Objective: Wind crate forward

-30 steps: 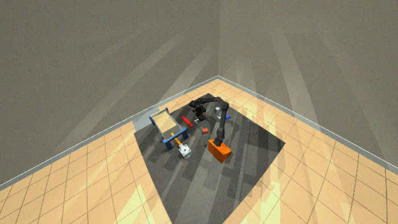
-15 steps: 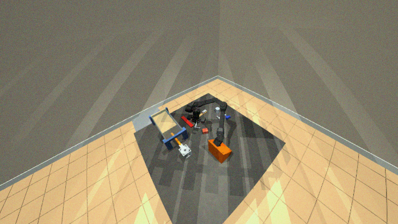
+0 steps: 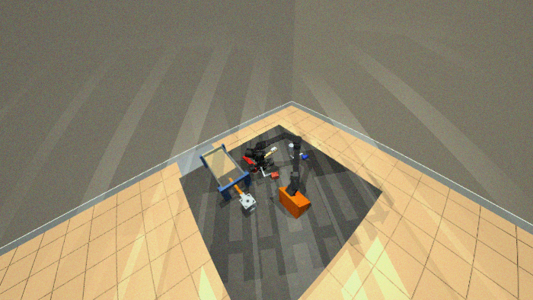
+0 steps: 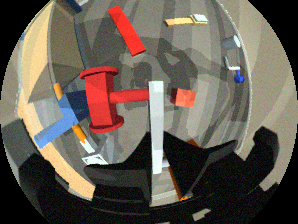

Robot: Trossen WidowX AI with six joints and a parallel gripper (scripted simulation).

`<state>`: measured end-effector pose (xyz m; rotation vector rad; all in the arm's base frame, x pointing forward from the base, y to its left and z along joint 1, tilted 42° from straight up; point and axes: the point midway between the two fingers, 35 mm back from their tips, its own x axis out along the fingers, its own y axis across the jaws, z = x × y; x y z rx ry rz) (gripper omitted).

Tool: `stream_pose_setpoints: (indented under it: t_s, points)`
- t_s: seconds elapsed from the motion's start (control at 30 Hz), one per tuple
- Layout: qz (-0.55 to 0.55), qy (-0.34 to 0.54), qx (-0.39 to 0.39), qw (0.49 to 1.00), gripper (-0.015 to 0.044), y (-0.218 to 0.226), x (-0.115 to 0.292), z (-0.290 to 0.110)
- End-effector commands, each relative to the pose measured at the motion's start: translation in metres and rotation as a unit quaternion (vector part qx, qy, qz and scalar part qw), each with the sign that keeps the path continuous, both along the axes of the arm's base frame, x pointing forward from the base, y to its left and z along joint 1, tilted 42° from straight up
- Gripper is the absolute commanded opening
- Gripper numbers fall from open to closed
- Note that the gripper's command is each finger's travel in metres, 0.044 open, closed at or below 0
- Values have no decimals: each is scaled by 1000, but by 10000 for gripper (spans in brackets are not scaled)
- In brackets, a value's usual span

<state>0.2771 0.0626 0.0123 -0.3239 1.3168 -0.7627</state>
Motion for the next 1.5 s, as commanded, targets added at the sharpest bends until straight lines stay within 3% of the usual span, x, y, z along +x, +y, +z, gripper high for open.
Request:
stream_pose_setpoints:
  t_s: [0.0,0.4,1.47]
  points:
    - [24,21,-2,999,0,3,-3,-3]
    - [25,6,35,999,0,2,-1,-2]
    - [84,-38,287,954,0,1,-1,-2]
